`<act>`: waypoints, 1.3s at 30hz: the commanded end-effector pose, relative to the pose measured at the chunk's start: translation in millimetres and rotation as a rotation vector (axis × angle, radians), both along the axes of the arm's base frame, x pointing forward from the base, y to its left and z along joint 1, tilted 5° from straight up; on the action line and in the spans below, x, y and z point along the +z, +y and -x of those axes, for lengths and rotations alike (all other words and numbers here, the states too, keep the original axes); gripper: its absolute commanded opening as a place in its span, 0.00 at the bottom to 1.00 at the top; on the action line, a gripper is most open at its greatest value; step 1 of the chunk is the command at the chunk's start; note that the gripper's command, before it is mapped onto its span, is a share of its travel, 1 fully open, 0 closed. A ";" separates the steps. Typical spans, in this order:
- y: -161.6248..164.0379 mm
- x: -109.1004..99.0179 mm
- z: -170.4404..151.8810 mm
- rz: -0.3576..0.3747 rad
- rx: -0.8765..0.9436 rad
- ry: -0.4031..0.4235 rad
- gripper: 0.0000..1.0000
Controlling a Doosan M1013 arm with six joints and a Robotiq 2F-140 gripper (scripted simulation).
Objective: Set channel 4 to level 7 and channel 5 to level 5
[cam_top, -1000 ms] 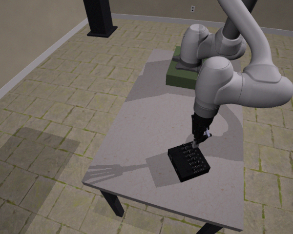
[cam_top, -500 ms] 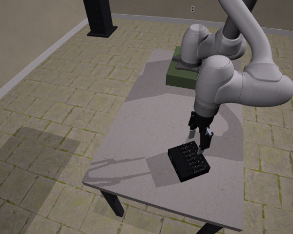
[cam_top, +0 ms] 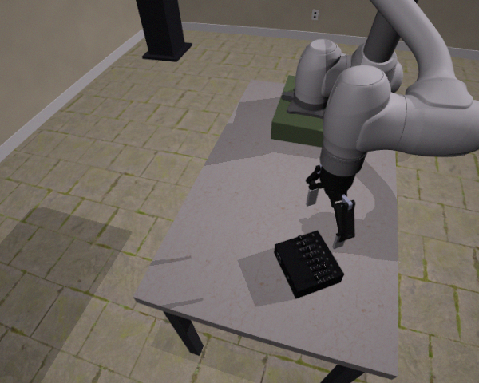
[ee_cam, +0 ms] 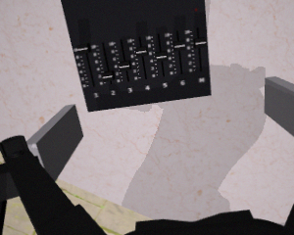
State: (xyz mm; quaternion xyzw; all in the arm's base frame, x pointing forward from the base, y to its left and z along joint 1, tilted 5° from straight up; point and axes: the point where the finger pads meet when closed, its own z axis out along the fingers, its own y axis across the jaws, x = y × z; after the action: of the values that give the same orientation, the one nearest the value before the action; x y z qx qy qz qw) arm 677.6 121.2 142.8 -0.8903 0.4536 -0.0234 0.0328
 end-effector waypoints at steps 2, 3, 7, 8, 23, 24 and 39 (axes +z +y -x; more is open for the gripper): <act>-0.3 6.4 0.5 0.000 0.000 0.000 1.00; -0.3 8.4 0.6 0.000 0.000 0.000 1.00; -0.5 12.2 0.9 0.000 0.000 0.000 1.00; -0.5 12.4 0.9 0.000 0.000 0.000 1.00; -0.5 12.4 0.9 0.000 0.000 0.000 1.00; -0.5 12.4 0.9 0.000 0.000 0.000 1.00; -0.5 12.4 0.9 0.000 0.000 0.000 1.00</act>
State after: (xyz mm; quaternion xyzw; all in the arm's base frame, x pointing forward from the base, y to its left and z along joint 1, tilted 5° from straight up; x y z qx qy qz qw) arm 676.6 120.7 155.1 -0.8903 0.4535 -0.0233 0.0328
